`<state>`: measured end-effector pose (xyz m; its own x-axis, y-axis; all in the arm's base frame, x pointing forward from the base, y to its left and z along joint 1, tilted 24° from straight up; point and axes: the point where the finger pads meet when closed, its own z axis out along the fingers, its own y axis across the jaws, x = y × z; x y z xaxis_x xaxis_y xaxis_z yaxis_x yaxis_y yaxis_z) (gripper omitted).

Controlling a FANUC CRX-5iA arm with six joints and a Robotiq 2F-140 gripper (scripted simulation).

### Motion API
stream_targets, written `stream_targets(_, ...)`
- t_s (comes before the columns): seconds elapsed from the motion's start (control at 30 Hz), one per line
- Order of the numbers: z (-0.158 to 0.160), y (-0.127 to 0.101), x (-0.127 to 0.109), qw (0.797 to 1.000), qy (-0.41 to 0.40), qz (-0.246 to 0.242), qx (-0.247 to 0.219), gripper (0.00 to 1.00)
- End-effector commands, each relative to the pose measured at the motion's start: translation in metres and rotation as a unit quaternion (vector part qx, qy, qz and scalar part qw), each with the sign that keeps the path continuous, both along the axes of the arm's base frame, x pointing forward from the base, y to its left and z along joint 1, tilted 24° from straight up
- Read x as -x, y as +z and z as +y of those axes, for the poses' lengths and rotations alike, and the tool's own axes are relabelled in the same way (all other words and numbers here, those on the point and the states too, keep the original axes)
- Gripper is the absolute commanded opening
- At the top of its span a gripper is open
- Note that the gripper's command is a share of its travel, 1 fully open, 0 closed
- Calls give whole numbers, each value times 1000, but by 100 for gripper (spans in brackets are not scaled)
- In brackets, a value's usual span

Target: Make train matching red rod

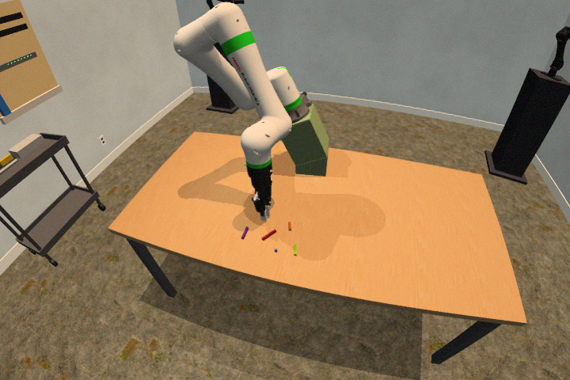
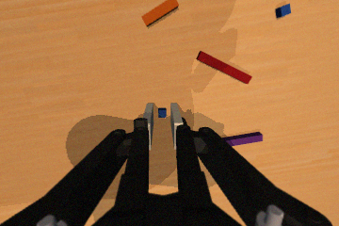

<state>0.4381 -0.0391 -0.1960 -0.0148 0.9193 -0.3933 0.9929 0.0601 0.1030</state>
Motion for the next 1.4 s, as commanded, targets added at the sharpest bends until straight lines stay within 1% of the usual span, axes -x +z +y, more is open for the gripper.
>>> stream_targets(0.0,4,10,1,1000,0,1,0,15)
stream_targets(0.3,22,52,7,1000,0,1,0,15)
stream_targets(0.37,22,52,7,1000,0,1,0,15)
stream_targets(0.47,28,65,8,1000,0,1,0,15)
stream_targets(0.57,31,74,9,1000,0,1,0,15)
stream_targets(0.7,32,76,10,1000,0,1,0,15)
stream_targets(0.73,32,76,10,1000,0,1,0,100)
stream_targets(1.37,32,76,10,1000,0,1,0,100)
